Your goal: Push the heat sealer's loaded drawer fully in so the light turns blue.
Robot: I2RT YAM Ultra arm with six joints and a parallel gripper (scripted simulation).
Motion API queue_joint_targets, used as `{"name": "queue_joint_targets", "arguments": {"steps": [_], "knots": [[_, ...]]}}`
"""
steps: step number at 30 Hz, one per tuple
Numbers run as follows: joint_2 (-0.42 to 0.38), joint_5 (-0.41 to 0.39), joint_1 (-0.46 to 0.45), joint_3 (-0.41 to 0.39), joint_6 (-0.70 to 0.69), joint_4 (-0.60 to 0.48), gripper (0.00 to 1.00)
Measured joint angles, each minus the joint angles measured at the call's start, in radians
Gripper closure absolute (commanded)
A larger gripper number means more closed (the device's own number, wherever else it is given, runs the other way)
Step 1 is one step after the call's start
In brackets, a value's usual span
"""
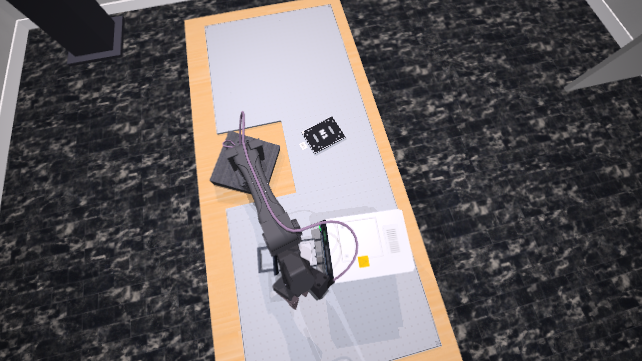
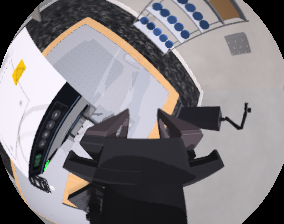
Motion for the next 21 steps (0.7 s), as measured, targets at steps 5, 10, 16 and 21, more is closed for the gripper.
{"name": "queue_joint_targets", "arguments": {"steps": [5, 10, 16, 21], "knots": [[0.013, -0.031, -0.014, -0.012, 0.019, -0.040, 0.55], [-0.005, -0.046, -0.023, -0.127, 0.019, -0.030, 0.55], [0.034, -0.080, -0.037, -0.062, 0.051, -0.099, 0.55], [0.040, -0.101, -0.049, -0.084, 0.074, -0.117, 0.55]]}}
